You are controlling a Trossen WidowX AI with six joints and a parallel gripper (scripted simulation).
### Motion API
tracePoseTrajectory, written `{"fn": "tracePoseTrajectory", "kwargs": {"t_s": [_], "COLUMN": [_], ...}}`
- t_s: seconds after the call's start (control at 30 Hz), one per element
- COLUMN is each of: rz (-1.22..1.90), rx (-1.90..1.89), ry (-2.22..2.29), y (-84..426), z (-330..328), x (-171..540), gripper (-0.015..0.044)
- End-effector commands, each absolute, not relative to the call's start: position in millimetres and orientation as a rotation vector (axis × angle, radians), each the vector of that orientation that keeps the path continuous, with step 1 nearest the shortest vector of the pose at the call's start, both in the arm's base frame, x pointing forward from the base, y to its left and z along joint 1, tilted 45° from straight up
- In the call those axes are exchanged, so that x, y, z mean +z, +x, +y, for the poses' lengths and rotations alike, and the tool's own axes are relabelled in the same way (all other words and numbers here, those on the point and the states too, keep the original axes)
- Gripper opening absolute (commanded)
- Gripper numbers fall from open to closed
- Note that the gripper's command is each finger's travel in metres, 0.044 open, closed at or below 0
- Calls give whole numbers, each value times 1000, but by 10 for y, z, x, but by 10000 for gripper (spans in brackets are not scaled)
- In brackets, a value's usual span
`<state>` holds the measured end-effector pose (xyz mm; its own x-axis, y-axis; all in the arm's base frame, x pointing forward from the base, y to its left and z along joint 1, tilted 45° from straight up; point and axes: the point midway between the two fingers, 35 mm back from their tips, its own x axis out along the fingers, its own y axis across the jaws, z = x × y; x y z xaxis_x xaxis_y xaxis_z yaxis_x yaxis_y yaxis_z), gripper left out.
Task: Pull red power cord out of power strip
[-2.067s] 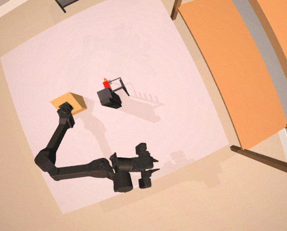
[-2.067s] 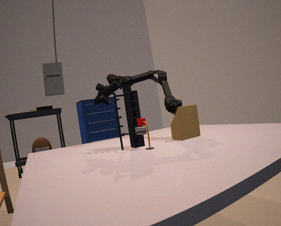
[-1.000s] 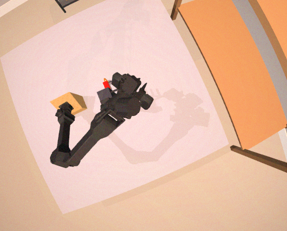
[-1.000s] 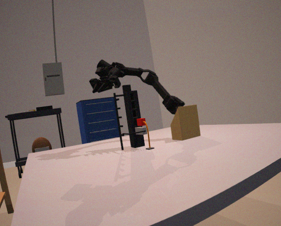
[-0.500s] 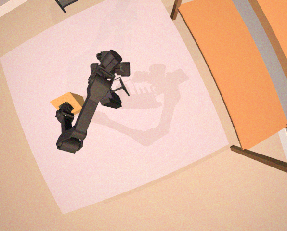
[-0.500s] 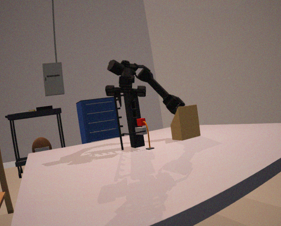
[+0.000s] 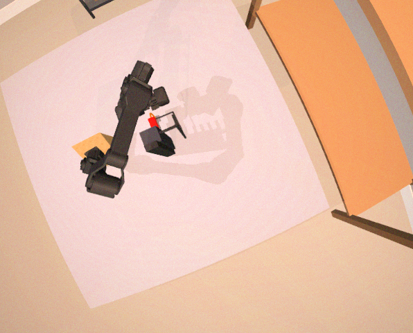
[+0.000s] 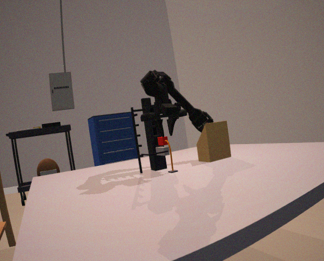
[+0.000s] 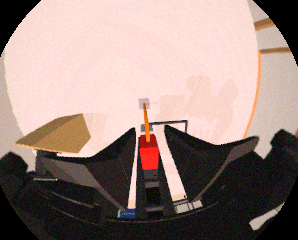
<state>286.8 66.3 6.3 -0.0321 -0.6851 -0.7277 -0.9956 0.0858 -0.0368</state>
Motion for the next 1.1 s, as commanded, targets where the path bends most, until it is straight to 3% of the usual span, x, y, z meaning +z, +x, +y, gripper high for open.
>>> {"fn": "tracePoseTrajectory", "kwargs": {"t_s": [0.0, 1.07], "rz": [1797, 1799], "rx": [680, 679], "ry": [-1674, -1675], "y": [2857, 2815], "z": [656, 367], "x": [52, 331], "gripper": [160, 160]}}
